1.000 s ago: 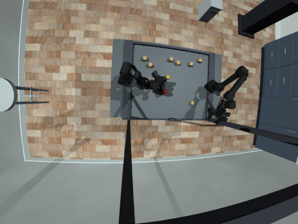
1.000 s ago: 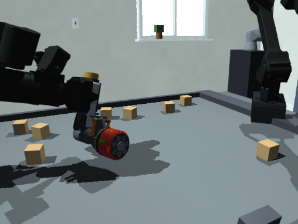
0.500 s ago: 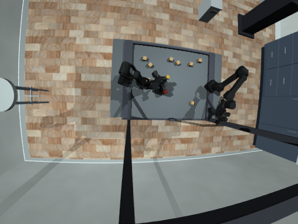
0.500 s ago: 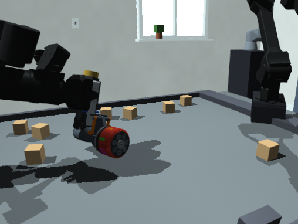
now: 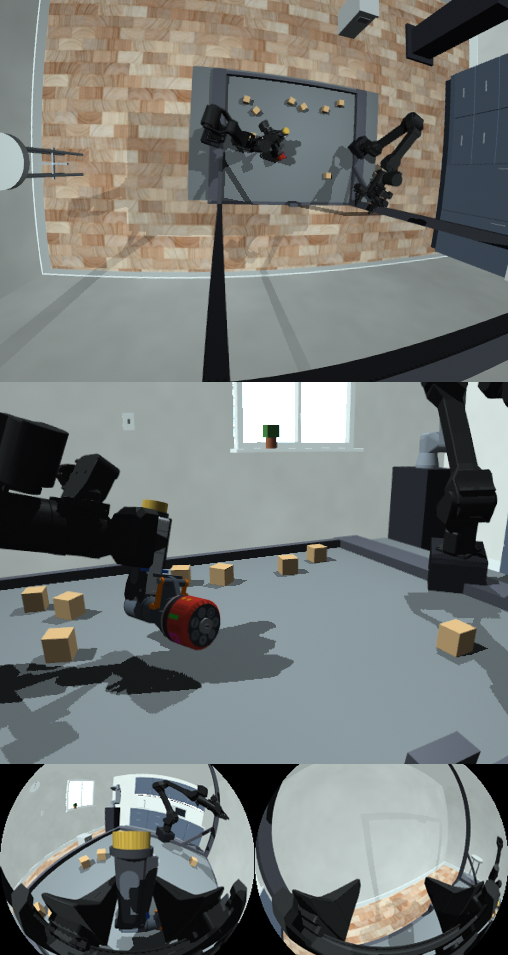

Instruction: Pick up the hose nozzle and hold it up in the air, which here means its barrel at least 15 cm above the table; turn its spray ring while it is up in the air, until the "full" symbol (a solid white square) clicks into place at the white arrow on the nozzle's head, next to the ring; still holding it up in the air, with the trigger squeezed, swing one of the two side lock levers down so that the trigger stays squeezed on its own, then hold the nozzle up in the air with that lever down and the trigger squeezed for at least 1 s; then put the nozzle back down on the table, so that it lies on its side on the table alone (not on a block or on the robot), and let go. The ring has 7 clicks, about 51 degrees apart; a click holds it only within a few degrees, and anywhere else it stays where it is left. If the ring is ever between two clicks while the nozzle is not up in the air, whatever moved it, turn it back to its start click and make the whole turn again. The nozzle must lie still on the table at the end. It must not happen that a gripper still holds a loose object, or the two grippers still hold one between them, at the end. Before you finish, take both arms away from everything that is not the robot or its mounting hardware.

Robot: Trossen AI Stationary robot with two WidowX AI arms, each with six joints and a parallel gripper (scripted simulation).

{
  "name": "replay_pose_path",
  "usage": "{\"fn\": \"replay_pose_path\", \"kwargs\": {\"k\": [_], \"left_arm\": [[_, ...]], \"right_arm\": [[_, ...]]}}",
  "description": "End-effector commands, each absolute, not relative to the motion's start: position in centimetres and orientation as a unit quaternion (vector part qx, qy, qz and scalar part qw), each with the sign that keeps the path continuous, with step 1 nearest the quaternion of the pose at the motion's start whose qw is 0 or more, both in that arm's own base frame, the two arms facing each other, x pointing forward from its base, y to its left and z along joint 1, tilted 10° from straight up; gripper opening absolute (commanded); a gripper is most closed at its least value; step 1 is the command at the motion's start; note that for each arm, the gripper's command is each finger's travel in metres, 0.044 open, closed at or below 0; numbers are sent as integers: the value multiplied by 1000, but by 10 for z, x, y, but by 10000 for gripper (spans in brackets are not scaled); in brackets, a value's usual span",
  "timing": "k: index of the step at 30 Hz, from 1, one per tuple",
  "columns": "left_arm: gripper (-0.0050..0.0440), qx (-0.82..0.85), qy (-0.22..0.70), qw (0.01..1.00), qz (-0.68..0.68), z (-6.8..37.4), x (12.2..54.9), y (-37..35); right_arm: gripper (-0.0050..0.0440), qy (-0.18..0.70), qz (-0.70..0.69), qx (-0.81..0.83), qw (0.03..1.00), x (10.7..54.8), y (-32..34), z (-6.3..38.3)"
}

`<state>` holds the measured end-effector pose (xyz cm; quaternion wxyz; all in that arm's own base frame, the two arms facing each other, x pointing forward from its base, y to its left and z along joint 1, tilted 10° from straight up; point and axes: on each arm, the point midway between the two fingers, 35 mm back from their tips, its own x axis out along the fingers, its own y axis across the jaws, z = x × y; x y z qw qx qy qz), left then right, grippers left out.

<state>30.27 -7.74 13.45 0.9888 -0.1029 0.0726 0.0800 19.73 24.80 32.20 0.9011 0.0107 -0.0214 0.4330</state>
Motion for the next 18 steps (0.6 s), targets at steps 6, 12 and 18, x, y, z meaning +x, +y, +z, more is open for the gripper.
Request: {"fn": "replay_pose_path", "kwargs": {"k": [6, 12, 18], "left_arm": [[173, -121, 51, 988, 79, 152, 306, -79], [173, -121, 50, 988, 79, 153, 306, -79], [173, -121, 50, 988, 79, 153, 306, -79]], "right_arm": [[408, -31, 432, 15, 901, 197, 247, 330], [408, -31, 432, 15, 901, 197, 247, 330], [408, -31, 432, 15, 901, 197, 247, 330]]}}
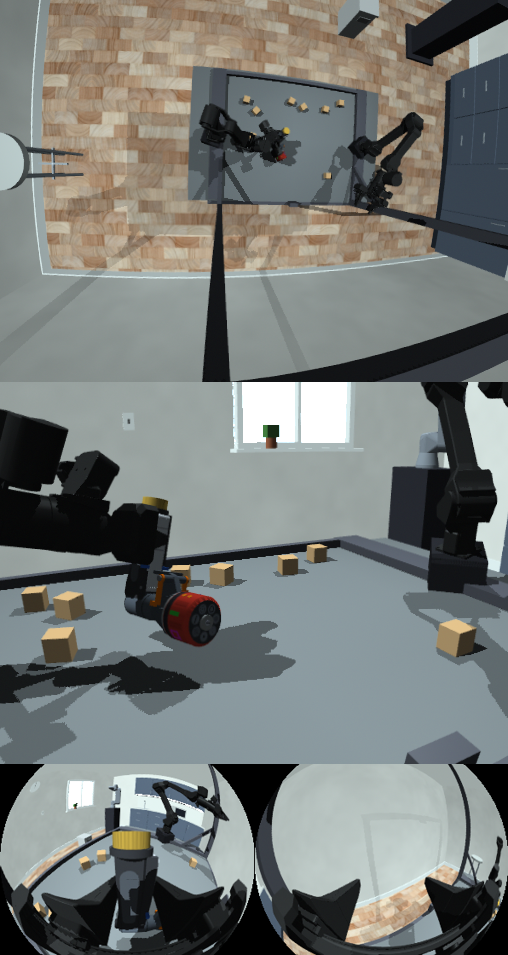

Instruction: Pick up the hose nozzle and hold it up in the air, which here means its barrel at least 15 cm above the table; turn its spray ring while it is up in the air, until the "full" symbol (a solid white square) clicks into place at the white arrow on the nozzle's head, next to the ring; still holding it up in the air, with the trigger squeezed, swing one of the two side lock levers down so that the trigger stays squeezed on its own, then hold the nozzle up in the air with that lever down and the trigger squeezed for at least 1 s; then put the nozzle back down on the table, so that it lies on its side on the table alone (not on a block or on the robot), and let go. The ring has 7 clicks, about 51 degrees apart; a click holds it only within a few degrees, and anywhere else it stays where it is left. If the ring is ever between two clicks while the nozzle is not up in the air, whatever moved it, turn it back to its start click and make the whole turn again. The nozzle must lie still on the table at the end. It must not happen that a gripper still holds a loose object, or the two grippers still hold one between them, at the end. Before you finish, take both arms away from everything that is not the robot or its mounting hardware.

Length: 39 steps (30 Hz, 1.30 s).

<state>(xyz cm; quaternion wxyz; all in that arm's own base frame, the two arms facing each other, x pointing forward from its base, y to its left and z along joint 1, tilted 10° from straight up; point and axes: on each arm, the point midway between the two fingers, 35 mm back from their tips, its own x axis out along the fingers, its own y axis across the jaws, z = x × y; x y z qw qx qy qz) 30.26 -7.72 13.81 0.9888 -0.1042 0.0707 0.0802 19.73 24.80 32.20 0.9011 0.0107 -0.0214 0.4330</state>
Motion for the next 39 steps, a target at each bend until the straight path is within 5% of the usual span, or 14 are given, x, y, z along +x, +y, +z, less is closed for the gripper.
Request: {"fn": "replay_pose_path", "kwargs": {"k": [1, 39], "left_arm": [[173, -121, 50, 988, 79, 153, 306, -79], [173, -121, 50, 988, 81, 159, 305, -78]], "right_arm": [[408, -31, 432, 15, 901, 197, 247, 330], [408, -31, 432, 15, 901, 197, 247, 330]]}}
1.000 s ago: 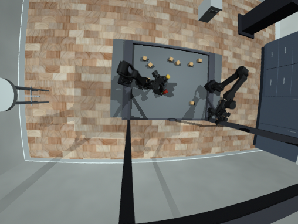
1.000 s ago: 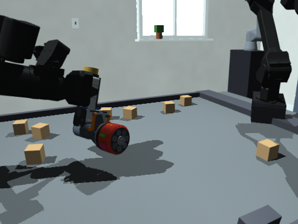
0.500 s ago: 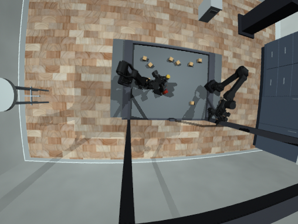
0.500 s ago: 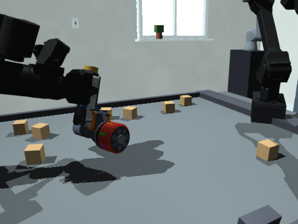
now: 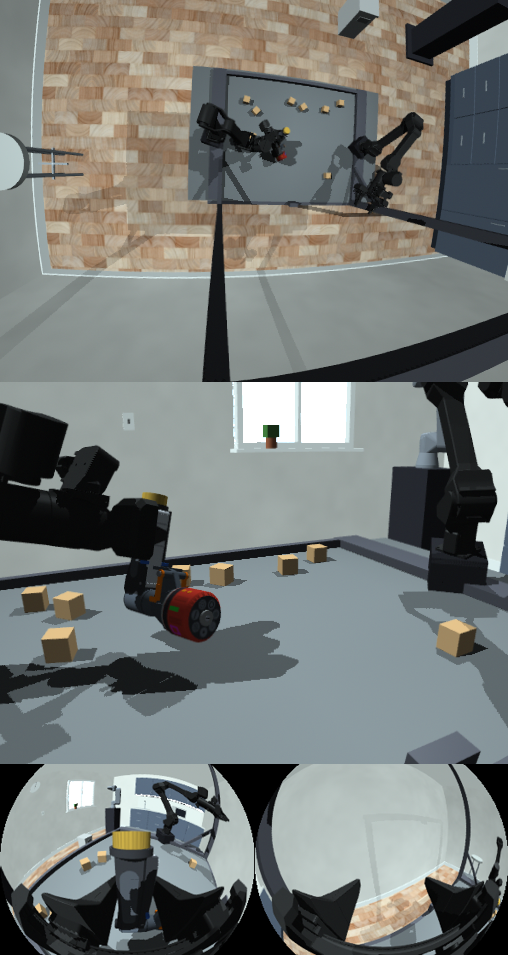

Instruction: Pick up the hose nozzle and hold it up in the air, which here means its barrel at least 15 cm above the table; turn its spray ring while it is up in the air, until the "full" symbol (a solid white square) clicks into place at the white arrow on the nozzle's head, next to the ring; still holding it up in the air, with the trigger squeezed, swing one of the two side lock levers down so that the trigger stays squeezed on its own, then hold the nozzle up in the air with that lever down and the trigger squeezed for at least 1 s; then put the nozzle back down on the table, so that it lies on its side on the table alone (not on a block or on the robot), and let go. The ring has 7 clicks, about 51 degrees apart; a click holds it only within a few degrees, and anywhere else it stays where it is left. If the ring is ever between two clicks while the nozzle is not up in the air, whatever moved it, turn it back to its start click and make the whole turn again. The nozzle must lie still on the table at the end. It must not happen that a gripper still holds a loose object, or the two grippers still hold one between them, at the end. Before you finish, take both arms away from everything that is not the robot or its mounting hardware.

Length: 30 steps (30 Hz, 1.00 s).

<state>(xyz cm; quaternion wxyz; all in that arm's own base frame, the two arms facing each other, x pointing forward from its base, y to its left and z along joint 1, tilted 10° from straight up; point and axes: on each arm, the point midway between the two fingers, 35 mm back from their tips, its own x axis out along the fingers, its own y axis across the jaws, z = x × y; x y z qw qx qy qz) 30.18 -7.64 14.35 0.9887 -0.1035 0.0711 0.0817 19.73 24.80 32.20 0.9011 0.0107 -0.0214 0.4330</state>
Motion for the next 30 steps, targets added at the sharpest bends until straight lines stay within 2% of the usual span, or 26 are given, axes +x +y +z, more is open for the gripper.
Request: {"fn": "replay_pose_path", "kwargs": {"k": [1, 30], "left_arm": [[173, -121, 50, 988, 81, 159, 305, -78], [173, -121, 49, 988, 81, 163, 304, -77]], "right_arm": [[408, -31, 432, 15, 901, 197, 247, 330], [408, -31, 432, 15, 901, 197, 247, 330]]}}
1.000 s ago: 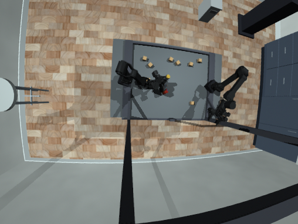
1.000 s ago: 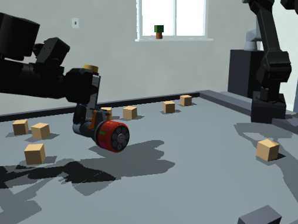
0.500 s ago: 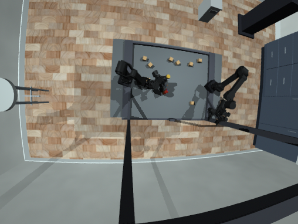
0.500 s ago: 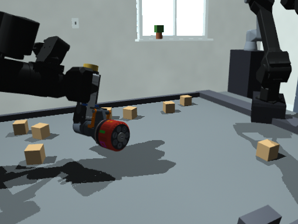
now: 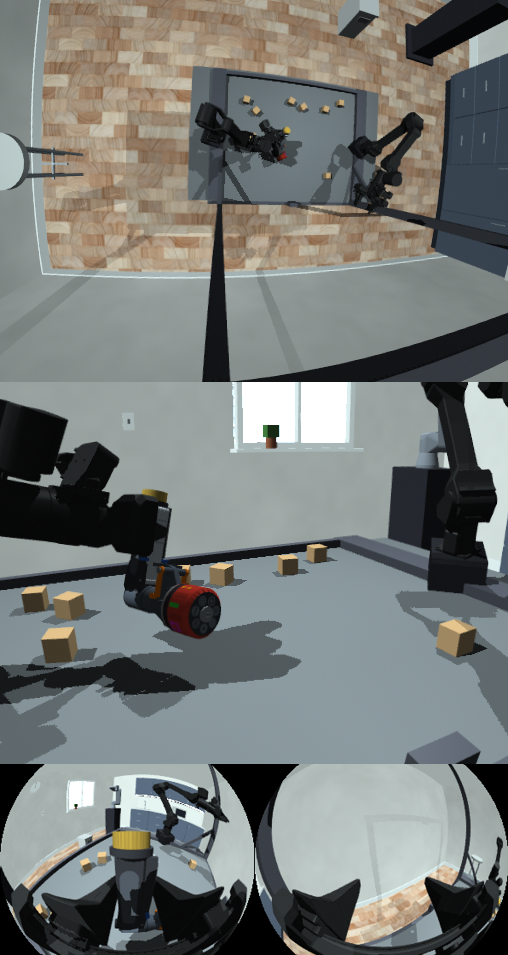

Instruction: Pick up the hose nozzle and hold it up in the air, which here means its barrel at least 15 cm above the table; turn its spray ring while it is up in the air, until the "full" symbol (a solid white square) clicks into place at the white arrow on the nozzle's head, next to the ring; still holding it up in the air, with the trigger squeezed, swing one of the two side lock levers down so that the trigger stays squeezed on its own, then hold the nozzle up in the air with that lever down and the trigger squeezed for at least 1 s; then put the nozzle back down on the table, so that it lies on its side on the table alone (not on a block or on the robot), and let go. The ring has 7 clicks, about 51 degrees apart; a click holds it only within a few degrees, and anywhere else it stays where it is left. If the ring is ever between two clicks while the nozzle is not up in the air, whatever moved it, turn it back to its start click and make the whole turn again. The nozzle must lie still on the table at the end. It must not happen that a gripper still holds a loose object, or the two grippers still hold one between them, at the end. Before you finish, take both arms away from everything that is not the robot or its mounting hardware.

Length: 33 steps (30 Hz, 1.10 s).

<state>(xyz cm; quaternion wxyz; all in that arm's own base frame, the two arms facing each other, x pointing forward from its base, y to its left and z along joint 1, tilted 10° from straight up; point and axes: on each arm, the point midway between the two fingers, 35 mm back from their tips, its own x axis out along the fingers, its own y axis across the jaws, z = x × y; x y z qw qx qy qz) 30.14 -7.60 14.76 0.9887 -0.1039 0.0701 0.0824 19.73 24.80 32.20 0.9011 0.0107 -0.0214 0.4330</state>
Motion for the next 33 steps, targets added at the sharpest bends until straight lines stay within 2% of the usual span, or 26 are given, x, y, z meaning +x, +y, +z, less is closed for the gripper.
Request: {"fn": "replay_pose_path", "kwargs": {"k": [1, 33], "left_arm": [[173, -121, 49, 988, 81, 163, 304, -77], [173, -121, 48, 988, 82, 167, 304, -77]], "right_arm": [[408, -31, 432, 15, 901, 197, 247, 330], [408, -31, 432, 15, 901, 197, 247, 330]]}}
